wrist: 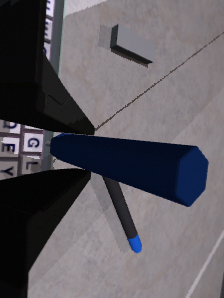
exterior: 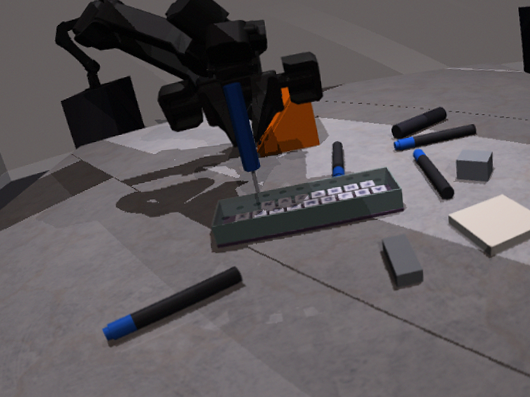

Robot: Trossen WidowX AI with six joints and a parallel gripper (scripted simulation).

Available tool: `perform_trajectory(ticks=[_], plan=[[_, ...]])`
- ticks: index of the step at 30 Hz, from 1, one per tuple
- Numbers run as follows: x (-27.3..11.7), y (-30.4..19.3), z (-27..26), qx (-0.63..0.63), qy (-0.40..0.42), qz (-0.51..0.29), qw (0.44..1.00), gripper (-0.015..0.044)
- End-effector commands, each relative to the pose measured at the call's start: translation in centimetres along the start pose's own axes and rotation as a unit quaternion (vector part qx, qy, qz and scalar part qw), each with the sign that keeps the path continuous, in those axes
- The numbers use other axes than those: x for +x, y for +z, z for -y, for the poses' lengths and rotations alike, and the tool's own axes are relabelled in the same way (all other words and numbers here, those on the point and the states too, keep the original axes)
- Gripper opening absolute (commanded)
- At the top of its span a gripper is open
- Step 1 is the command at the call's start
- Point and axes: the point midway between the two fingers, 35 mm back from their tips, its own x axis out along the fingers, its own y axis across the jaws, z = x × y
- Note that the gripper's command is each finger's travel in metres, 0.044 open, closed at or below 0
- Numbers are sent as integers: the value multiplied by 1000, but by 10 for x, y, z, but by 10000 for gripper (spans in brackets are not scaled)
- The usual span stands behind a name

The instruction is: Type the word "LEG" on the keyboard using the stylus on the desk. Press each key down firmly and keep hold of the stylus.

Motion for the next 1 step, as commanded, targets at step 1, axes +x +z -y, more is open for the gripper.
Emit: perform_trajectory(ticks=[1], plan=[[0,-1,-1,-2,1,-1,1000,81]])
